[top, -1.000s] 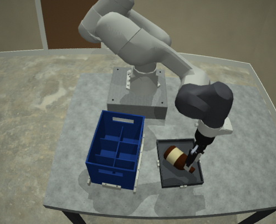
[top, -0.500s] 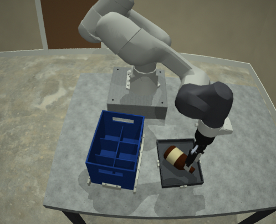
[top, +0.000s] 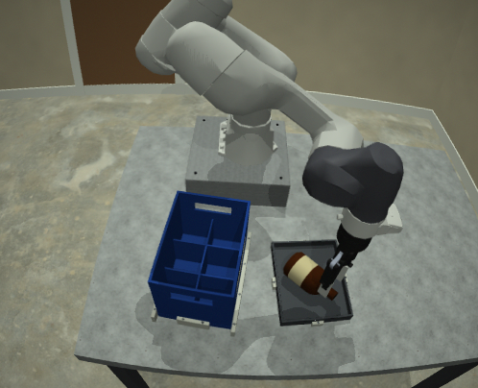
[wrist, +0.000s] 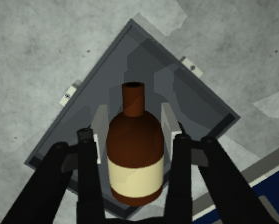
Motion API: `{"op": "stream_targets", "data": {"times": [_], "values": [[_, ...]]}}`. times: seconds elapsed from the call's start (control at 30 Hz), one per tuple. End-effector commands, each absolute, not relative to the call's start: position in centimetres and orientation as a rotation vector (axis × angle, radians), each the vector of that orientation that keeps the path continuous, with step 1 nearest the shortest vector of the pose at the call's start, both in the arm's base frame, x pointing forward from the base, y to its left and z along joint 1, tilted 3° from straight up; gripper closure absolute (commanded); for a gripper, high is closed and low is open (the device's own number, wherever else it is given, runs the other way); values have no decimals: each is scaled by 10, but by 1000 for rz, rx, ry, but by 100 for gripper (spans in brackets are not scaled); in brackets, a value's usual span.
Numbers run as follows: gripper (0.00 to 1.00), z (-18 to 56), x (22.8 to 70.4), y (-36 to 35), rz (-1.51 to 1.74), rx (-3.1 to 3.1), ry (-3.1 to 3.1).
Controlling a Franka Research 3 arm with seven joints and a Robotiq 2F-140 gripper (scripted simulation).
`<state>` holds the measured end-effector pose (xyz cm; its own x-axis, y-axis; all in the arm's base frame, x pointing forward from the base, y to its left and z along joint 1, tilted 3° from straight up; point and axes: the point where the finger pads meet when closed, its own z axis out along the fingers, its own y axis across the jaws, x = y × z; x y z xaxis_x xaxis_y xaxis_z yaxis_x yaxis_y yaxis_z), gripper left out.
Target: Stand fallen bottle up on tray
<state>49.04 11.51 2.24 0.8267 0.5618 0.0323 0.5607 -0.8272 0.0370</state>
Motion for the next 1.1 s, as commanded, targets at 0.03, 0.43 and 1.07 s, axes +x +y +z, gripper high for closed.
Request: {"op": "stream_targets", "data": {"times": [0.03,0.43,1.07], "values": [[62,21,491,117,71,2981,912],[62,8,492,117,71,2981,912],[62,-11,493,116,71,2981,912]]}}
